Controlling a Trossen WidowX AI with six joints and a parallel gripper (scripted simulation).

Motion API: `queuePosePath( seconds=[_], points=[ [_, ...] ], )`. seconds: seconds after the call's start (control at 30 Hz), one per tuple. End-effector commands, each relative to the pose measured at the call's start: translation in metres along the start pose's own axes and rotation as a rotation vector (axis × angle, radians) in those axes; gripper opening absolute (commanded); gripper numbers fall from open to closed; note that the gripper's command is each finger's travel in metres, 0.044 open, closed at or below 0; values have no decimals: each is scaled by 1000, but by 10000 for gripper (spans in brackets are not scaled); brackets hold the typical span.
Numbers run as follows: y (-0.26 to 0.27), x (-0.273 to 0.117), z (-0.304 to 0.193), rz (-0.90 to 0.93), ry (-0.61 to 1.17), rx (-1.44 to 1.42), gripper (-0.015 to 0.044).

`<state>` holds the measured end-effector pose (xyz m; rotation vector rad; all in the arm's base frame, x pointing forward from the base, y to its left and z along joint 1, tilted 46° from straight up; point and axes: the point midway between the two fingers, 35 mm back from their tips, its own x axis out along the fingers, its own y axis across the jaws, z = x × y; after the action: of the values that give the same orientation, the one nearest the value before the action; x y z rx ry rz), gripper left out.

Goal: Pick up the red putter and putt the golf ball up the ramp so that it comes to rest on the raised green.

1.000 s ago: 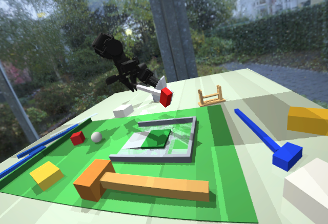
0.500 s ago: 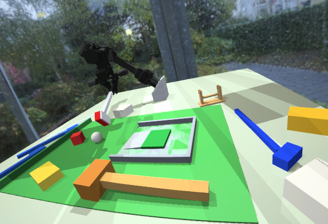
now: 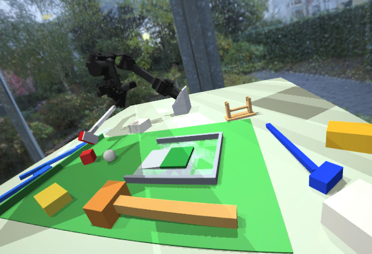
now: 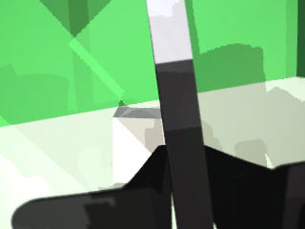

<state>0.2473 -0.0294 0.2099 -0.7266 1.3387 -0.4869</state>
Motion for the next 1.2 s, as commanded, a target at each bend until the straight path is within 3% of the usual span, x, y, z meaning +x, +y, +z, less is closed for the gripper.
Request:
queuePosePath(
  seconds=[0.0,0.3,1.17],
  points=[
    [-2,5,0,-5,-4,14,0],
    [-3,38,-1,-7,-5,15,0],
    [-4,64,-1,-12,-1,17,0]
  ],
)
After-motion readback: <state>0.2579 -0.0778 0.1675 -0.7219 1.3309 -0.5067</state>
